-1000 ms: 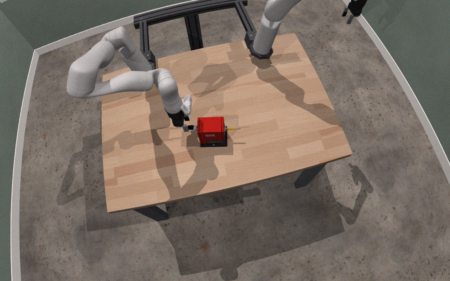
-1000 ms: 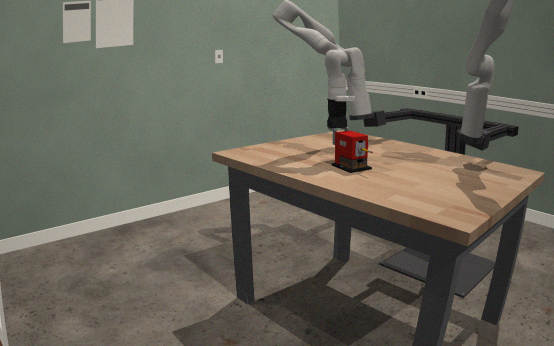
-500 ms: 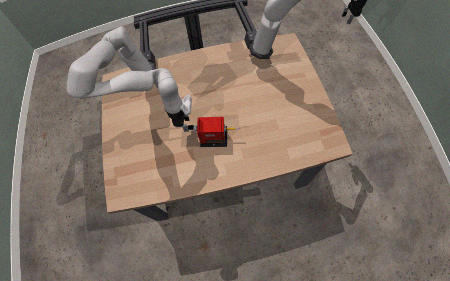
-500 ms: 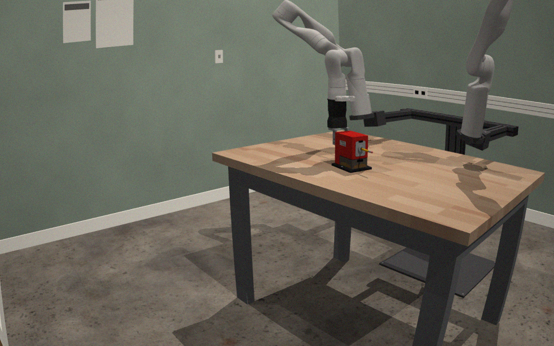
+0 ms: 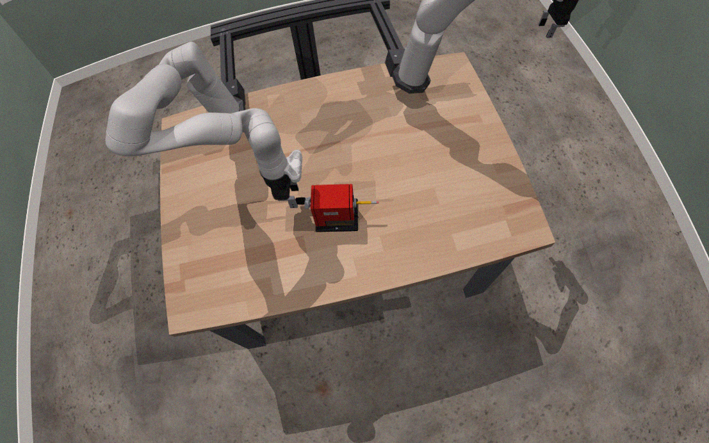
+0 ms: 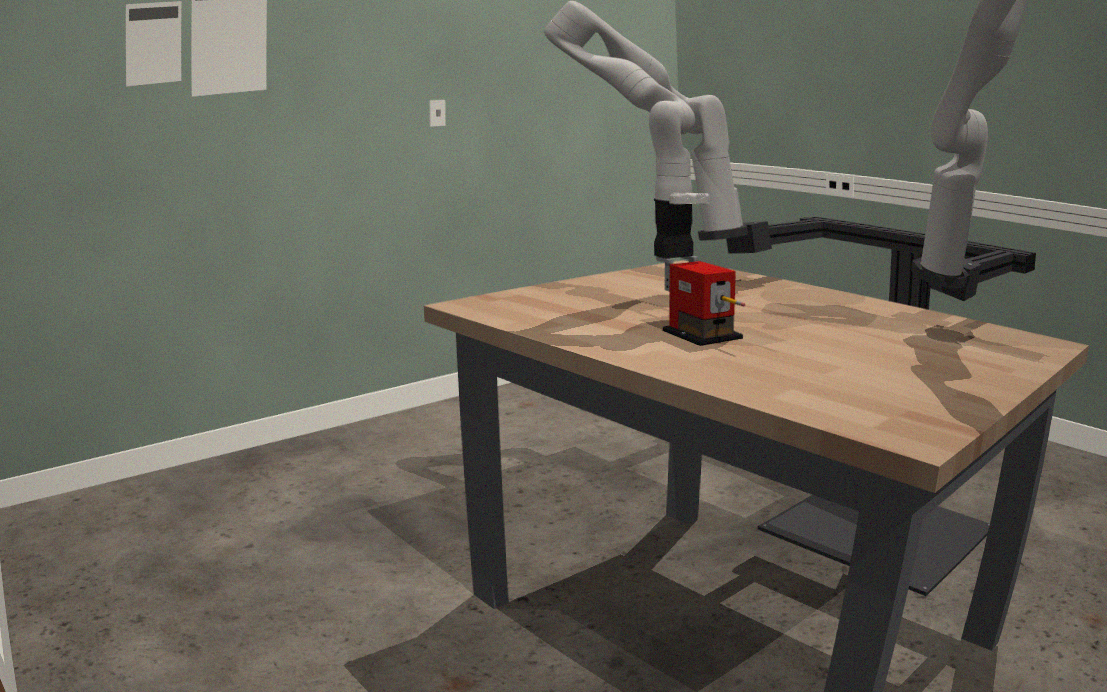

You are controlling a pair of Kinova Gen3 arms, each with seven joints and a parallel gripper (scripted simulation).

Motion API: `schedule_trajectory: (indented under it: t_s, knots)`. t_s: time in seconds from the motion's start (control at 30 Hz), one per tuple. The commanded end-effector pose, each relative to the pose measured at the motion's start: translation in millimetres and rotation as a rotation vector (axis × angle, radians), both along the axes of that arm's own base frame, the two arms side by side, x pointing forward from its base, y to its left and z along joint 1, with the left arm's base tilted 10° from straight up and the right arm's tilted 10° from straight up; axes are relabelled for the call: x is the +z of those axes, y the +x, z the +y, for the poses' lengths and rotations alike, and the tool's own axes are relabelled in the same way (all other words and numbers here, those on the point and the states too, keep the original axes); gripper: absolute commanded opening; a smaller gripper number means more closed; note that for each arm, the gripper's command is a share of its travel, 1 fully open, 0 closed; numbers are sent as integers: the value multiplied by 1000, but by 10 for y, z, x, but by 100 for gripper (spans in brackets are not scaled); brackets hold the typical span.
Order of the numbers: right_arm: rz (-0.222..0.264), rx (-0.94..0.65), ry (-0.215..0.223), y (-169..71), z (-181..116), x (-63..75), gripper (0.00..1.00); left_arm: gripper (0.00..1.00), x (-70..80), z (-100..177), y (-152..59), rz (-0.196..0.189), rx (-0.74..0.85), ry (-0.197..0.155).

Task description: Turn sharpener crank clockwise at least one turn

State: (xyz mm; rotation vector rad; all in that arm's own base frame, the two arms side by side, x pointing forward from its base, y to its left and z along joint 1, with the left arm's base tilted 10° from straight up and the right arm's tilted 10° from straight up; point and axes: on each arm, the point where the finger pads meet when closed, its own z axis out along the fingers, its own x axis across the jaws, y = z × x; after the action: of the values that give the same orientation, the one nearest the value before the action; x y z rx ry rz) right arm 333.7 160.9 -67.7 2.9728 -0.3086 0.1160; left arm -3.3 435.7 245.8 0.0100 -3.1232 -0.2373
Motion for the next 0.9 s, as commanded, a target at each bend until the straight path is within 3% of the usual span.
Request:
schedule_trajectory:
  t_s: [0.0, 0.87]
  knots:
    - [-1, 0, 1, 5, 3, -2, 97, 100, 8, 3, -2, 0, 0, 2]
    - [-1, 0, 1, 20, -35, -239, 97, 100, 8, 3, -2, 0, 0, 2]
